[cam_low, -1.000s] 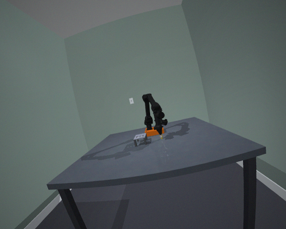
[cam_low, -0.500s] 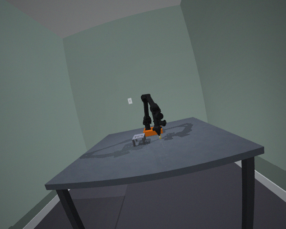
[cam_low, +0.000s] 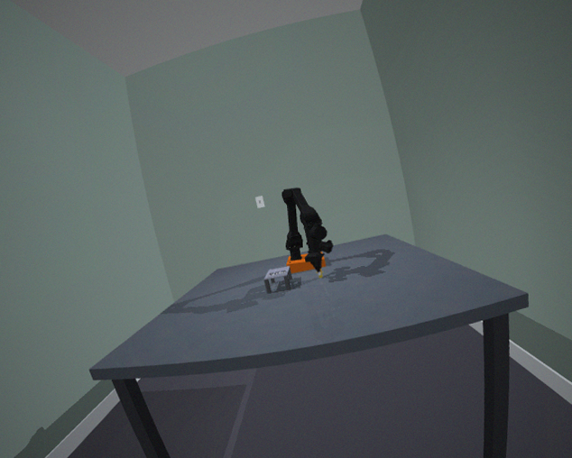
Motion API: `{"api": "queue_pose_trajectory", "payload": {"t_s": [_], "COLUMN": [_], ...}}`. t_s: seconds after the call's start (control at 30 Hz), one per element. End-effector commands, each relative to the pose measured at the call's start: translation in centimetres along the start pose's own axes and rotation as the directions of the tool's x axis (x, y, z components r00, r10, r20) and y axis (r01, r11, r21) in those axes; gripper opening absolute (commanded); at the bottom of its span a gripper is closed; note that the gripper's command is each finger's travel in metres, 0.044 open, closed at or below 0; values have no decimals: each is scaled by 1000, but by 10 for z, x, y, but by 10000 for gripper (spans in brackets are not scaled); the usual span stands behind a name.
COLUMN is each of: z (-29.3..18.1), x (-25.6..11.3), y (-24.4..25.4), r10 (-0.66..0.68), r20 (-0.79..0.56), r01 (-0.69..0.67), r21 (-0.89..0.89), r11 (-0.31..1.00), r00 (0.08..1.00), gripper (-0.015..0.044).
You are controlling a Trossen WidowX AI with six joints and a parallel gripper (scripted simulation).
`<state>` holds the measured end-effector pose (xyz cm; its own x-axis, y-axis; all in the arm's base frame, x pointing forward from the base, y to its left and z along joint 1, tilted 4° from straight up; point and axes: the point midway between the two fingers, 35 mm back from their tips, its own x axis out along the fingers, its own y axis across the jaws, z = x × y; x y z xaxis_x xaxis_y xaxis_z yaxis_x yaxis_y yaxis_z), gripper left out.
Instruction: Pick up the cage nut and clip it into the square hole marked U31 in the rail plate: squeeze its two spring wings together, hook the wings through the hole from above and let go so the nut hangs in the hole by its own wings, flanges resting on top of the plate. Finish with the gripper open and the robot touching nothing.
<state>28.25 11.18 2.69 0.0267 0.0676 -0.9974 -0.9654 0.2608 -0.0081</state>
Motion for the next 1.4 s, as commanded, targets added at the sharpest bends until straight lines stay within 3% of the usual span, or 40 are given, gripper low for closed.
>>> {"api": "queue_pose_trajectory", "payload": {"t_s": [0.0, 0.53, 0.67, 1.37], "z": [1, 1, 1, 1], "x": [1, 1, 0, 0], "y": [1, 1, 0, 0], "r10": [3, 3, 0, 0], "r20": [4, 4, 0, 0], "r01": [-3, -3, 0, 0], "r21": [3, 3, 0, 0], "r11": [1000, 1000, 1000, 1000], "r00": [1000, 1000, 1000, 1000], "gripper": [120, 120, 36, 36]}}
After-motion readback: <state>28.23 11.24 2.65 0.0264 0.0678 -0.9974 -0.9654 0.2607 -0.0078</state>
